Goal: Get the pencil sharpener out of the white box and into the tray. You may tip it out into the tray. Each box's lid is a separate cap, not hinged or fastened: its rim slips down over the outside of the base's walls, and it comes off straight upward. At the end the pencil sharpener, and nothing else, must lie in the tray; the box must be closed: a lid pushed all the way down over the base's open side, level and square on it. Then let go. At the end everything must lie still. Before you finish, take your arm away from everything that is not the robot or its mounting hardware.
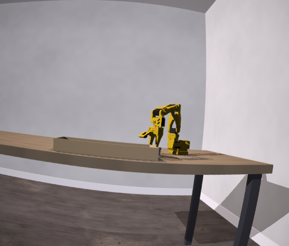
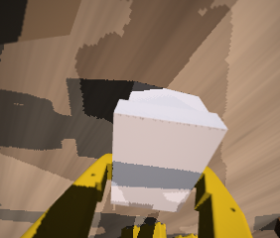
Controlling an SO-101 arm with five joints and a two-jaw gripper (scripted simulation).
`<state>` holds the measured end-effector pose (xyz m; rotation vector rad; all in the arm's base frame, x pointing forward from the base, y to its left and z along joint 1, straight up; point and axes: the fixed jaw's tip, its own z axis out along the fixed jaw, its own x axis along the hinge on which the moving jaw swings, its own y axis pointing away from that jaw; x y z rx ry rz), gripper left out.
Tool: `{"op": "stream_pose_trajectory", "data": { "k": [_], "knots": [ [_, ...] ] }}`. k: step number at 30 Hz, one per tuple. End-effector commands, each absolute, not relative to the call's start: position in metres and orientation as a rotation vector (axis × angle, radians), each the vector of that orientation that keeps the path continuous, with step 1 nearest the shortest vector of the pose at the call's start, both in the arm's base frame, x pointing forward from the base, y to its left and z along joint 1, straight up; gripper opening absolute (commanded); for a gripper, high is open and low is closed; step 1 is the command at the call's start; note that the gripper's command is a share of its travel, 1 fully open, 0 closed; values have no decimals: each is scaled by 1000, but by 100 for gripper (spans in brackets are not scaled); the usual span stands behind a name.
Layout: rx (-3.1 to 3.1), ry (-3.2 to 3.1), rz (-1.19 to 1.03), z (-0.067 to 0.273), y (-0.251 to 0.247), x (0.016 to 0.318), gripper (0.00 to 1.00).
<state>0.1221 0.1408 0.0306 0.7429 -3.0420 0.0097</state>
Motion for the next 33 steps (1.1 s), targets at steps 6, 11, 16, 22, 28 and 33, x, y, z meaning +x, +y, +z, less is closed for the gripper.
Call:
{"op": "stream_pose_trajectory", "data": {
  "k": [6, 11, 16, 22, 28, 33],
  "knots": [
    [750, -3051, 0, 30, 145, 123, 25],
    [750, -3051, 0, 30, 145, 123, 26],
    [749, -3051, 0, 30, 145, 123, 28],
    [749, -3051, 0, 30, 145, 123, 30],
    [749, -3051, 0, 30, 145, 123, 30],
    [749, -3051, 0, 30, 145, 123, 30]
  ]
}}
